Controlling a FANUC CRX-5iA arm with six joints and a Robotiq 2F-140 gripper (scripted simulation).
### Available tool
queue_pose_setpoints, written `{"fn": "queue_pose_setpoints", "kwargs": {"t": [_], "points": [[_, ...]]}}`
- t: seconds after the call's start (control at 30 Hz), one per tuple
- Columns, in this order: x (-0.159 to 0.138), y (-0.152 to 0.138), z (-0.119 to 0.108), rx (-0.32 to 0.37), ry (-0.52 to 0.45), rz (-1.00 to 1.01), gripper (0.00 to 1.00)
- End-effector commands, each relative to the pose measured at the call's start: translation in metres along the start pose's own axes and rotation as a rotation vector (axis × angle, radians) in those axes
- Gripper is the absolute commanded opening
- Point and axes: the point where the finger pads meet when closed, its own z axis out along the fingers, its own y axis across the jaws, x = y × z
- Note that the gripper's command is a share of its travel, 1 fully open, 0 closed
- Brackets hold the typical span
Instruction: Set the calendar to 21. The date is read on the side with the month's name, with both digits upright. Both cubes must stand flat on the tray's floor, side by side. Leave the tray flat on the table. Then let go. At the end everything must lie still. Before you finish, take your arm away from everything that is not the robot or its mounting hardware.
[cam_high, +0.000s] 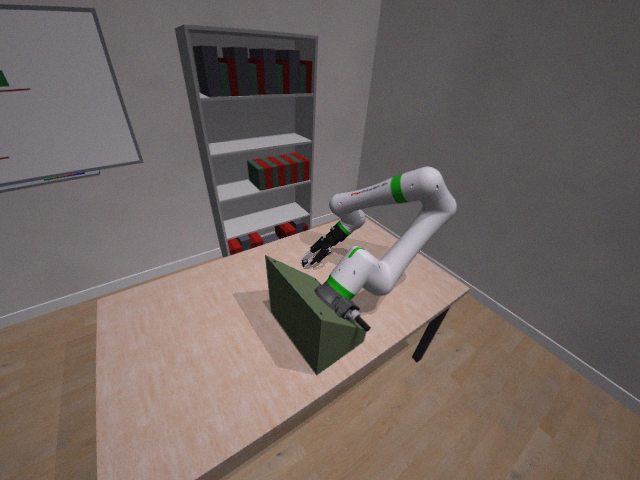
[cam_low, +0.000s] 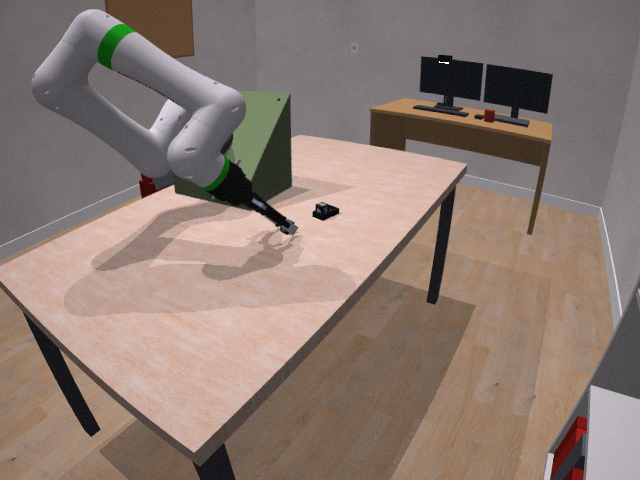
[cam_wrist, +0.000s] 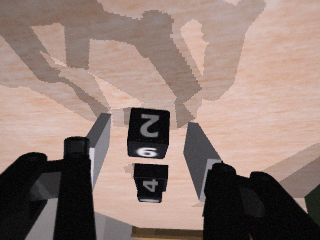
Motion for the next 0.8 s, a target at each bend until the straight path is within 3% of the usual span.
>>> {"fn": "queue_pose_setpoints", "kwargs": {"t": [0.0,0.77], "points": [[0.0,0.0,0.0,0.0,0.0,0.0,0.4],[-0.039,0.0,-0.039,0.0,0.0,0.0,0.4]]}}
